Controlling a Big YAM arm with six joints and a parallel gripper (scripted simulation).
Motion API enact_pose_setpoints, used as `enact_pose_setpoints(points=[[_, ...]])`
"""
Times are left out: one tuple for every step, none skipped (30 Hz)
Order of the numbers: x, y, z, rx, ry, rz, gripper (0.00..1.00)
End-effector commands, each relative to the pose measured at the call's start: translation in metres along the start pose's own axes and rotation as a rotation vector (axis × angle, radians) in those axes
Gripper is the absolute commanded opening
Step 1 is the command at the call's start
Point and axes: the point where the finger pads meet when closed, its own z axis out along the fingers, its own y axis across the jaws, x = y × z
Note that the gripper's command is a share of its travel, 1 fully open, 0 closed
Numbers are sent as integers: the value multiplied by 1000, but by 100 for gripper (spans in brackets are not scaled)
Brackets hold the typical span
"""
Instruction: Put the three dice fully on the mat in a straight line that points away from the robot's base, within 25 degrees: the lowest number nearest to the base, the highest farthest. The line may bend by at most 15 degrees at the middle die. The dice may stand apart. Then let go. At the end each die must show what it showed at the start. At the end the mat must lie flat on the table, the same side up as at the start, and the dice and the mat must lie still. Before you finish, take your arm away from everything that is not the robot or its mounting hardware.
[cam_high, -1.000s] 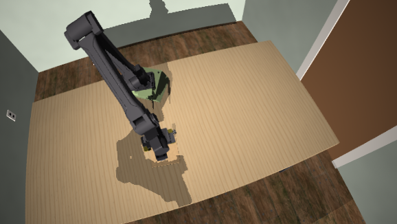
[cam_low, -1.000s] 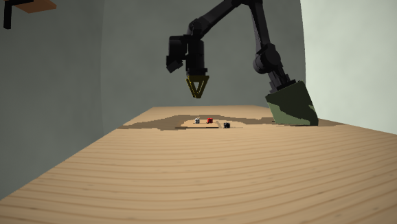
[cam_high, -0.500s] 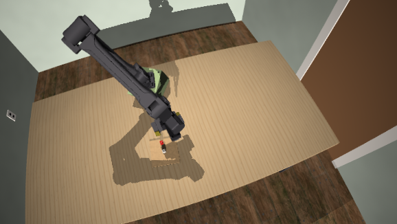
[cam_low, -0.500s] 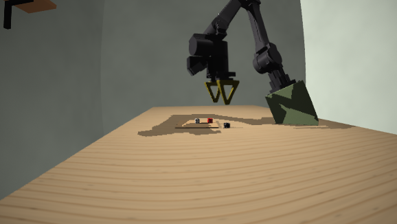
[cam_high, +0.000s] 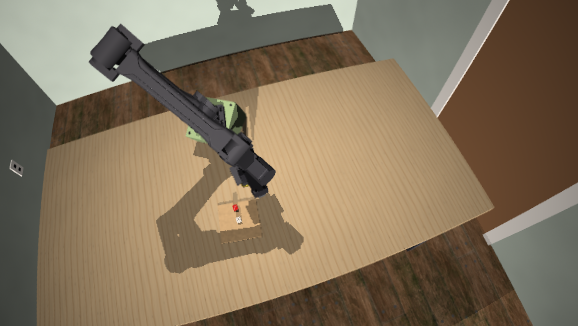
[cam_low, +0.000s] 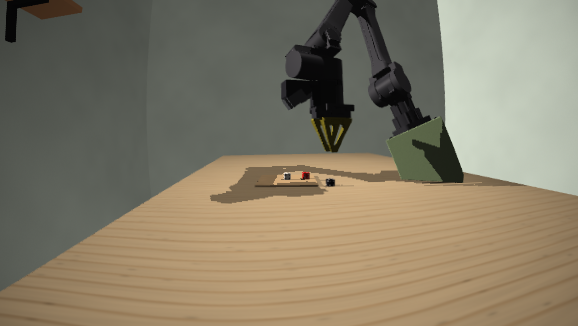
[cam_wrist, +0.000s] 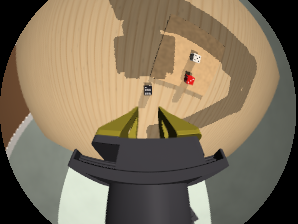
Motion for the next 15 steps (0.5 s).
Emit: enact_pose_setpoints(points=[[-23, 4, -10, -18, -56, 38, 30], [-20, 3, -9, -16, -51, 36, 30], [-20, 3, -9, -16, -51, 36, 30], [-20, 3, -9, -16, -51, 36, 30], [-20, 3, -9, -16, -51, 36, 30], [-20, 3, -9, -16, -51, 36, 30], [-20, 3, -9, -16, -51, 36, 30], [-20, 3, -9, -16, -51, 36, 30], [-20, 3, -9, -16, -51, 36, 30], [-20, 3, -9, -16, -51, 36, 30], [-20, 3, -9, -16, -51, 36, 30], [-20, 3, -9, -16, -51, 36, 30], [-20, 3, -9, -16, -51, 36, 30], [-20, 3, -9, -16, -51, 36, 30], [-20, 3, -9, -16, -51, 36, 30]])
